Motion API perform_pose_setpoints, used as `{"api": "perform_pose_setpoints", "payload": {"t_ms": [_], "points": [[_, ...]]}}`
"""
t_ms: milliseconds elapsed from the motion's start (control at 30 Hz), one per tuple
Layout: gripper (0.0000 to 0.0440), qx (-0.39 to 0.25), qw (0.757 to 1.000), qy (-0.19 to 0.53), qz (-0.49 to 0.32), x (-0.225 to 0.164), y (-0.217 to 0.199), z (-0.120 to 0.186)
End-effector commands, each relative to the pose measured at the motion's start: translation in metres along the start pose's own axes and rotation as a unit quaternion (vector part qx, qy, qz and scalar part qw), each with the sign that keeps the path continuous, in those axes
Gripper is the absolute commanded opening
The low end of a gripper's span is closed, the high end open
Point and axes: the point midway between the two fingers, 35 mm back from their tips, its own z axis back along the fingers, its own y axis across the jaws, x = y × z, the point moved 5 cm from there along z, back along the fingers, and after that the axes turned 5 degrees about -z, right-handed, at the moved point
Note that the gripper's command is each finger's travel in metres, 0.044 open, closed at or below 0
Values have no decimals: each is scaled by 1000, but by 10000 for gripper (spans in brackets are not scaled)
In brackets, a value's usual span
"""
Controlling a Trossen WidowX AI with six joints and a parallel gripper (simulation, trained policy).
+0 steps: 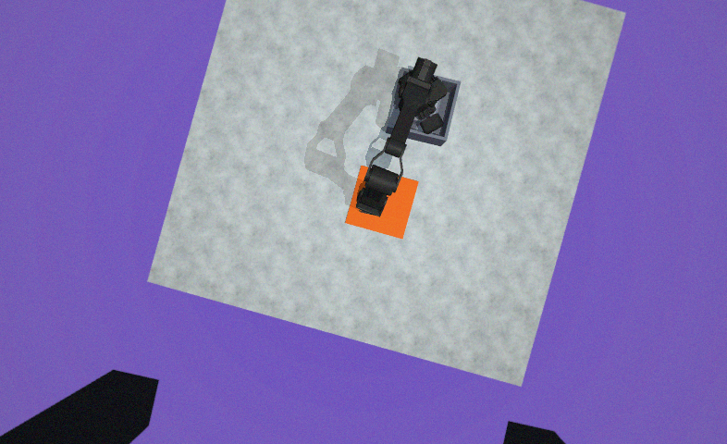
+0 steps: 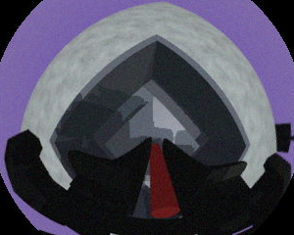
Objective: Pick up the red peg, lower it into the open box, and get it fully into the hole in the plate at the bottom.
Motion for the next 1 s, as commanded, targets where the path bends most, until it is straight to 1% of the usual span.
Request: {"api": "perform_pose_setpoints", "payload": {"t_ms": [0, 100, 400, 467, 567, 733, 967], "points": [[94, 4, 1000, 14, 16, 0, 0, -8], [168, 6, 999, 26, 18, 2, -1, -12], [189, 29, 998, 26, 49, 25, 11, 1], [240, 24, 998, 32, 48, 28, 12, 1], [305, 28, 998, 41, 50, 34, 18, 4], [436, 42, 996, 55, 53, 41, 30, 11], [440, 70, 993, 72, 61, 51, 49, 26]]}}
